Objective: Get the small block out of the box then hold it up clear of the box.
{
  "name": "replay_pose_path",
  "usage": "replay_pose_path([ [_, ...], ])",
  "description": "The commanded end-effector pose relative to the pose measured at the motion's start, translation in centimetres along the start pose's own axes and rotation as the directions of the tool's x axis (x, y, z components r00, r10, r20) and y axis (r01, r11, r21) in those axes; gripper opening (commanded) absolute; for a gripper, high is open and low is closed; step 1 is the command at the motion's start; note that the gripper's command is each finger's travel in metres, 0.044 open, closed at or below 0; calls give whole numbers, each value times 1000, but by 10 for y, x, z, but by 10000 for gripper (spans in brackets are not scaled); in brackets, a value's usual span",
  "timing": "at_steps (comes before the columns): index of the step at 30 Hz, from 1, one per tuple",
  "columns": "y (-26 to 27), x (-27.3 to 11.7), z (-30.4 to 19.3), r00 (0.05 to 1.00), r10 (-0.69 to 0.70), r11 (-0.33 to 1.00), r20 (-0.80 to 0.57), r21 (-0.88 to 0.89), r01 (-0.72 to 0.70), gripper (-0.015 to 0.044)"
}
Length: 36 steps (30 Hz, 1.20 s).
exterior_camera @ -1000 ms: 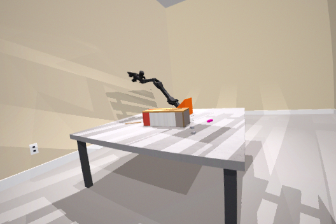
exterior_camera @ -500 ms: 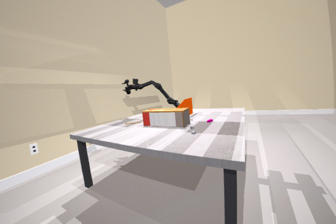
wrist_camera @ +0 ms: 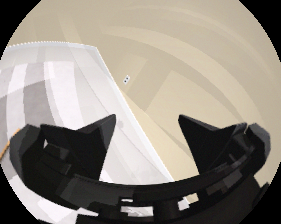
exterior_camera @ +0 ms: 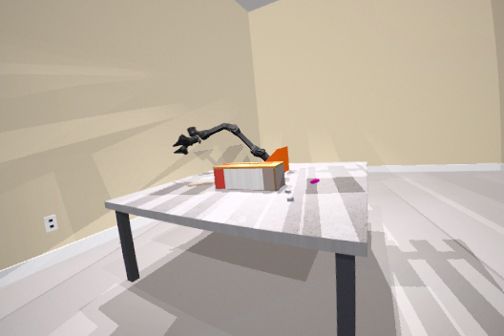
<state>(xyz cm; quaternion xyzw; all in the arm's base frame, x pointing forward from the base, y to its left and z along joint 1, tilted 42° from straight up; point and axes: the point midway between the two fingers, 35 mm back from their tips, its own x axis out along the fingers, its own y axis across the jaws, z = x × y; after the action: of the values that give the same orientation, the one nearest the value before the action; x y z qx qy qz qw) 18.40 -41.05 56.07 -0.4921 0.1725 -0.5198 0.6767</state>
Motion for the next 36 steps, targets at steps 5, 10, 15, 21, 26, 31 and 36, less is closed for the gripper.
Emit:
replay_pose_path([
  [5,135,-2,40,939,344,828,2,472,-304,400],
  [10,215,-27,71,842,539,607,9,689,-396,400],
  [15,288,-69,101,709,705,385,1,839,-384,400],
  [21,363,-139,130,517,855,196,-40,948,-251,400],
  [26,415,-208,148,351,931,139,-95,985,-102,400],
  [31,444,-254,154,251,957,152,-145,988,-5,400],
  [36,471,-322,141,123,950,261,-286,947,184,400],
])
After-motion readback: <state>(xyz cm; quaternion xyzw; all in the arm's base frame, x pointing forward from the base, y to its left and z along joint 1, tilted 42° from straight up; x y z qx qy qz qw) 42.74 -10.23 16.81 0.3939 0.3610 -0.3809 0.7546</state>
